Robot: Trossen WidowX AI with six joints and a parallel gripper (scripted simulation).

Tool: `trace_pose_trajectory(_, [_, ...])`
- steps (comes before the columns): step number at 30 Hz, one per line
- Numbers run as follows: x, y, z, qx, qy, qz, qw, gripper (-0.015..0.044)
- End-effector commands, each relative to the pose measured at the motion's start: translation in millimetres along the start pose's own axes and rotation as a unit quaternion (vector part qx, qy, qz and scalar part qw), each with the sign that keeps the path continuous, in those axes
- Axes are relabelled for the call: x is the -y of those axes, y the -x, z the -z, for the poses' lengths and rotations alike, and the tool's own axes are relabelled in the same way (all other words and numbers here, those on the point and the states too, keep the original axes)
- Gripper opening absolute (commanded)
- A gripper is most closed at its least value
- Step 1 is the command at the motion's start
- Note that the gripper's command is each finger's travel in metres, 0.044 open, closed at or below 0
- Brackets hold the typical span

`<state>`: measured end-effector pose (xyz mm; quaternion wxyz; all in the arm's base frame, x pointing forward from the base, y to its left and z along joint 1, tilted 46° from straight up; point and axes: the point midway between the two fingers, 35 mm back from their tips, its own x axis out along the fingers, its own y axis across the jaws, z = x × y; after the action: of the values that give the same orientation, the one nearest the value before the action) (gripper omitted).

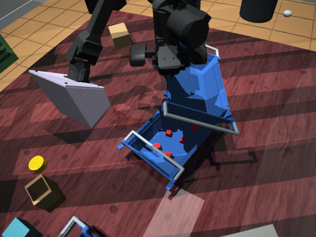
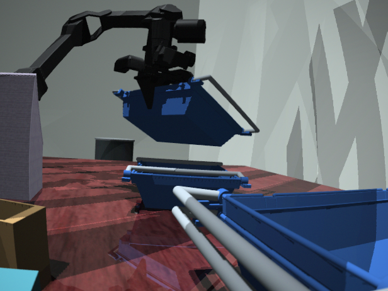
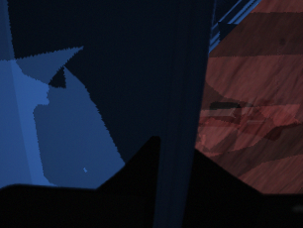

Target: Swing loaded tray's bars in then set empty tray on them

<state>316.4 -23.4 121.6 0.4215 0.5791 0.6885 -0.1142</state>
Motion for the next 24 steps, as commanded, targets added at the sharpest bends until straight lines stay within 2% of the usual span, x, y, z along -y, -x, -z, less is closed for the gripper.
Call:
trace_pose_trajectory(1, [0.4, 7.3, -8.3, 0.005, -0.035, -0.01, 0.999, 0.0])
trace_pose_trajectory(24, [14.8, 10.4, -44.3, -0.002, -0.231, -0.012, 0.973, 0.0])
